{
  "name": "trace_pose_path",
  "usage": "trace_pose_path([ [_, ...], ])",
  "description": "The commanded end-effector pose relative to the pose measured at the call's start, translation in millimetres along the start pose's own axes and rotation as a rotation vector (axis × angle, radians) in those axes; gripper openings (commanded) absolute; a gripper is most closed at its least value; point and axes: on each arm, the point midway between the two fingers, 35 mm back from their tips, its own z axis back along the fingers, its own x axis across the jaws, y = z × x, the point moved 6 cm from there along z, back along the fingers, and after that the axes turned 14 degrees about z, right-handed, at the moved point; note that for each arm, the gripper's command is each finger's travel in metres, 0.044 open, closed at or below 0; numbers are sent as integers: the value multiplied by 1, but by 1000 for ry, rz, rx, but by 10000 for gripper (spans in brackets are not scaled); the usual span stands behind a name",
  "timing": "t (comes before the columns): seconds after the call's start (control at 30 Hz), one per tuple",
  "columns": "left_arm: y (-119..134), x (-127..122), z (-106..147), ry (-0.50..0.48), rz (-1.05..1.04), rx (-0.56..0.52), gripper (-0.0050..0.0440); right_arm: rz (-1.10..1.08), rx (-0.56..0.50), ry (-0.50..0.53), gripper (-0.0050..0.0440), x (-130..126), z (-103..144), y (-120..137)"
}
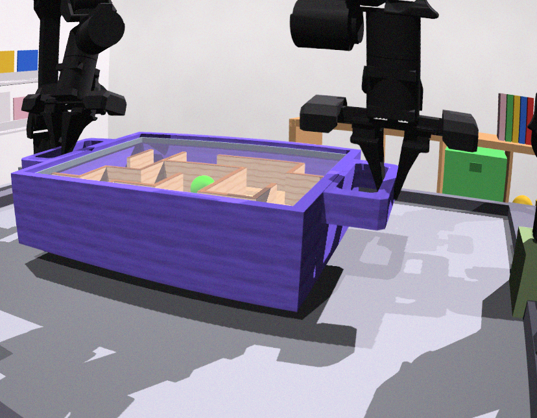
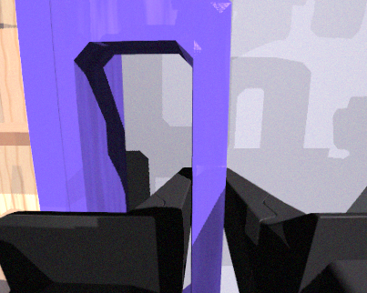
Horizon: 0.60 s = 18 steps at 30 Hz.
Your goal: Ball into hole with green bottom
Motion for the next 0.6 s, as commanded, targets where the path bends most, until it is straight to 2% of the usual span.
trace_pose_path([
  [0.0, 11, 4, 13, 12, -13, 9, -50, -10, -53, -37, -50, 3, 11, -1],
  [0.2, -5, 10, -1, 55, -34, 84, -50, 4, 22, 8, -50, 11, 25, -13],
  [0.33, -2, 9, 1, 57, -35, 86, -50, 4, 19, 10, -50, 9, 24, -12],
  [0.4, -10, 12, -9, 72, -45, 118, -50, 10, 62, 32, -50, 14, 30, -19],
  [0.57, -7, 4, 5, 43, -38, 148, -50, 6, 80, -3, -50, 1, 16, -16],
])
